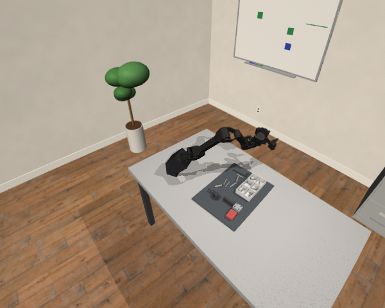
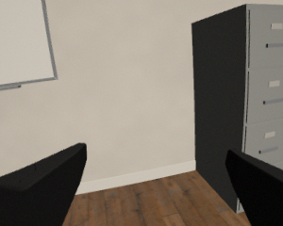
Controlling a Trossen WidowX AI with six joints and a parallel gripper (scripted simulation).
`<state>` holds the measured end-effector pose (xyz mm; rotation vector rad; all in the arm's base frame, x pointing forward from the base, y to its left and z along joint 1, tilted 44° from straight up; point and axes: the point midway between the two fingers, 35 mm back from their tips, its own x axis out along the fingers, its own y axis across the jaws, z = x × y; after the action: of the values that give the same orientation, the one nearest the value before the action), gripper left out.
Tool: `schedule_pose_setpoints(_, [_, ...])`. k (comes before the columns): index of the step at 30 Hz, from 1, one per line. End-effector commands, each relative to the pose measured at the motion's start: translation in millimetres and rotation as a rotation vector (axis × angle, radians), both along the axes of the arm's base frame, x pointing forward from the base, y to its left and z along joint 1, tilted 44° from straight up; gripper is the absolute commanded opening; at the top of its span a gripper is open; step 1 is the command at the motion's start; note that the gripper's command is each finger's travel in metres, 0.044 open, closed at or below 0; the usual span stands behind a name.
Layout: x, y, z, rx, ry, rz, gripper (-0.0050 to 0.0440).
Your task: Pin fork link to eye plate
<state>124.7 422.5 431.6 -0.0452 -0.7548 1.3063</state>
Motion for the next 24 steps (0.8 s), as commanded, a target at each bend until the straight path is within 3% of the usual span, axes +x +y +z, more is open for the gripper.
schedule_pose_setpoints(1, [0.0, 0.0, 0.0, 0.000, 0.000, 0.000, 0.0400])
schedule_pose_setpoints(17, [0.0, 0.0, 0.0, 0.000, 0.000, 0.000, 0.0400])
schedule_pose_setpoints(19, [8.9, -4.0, -4.1, -0.024, 0.012, -0.018, 0.0352])
schedule_pose_setpoints(24, [68.5, -42.0, -37.5, -0.189, 0.120, -0.153, 0.0232])
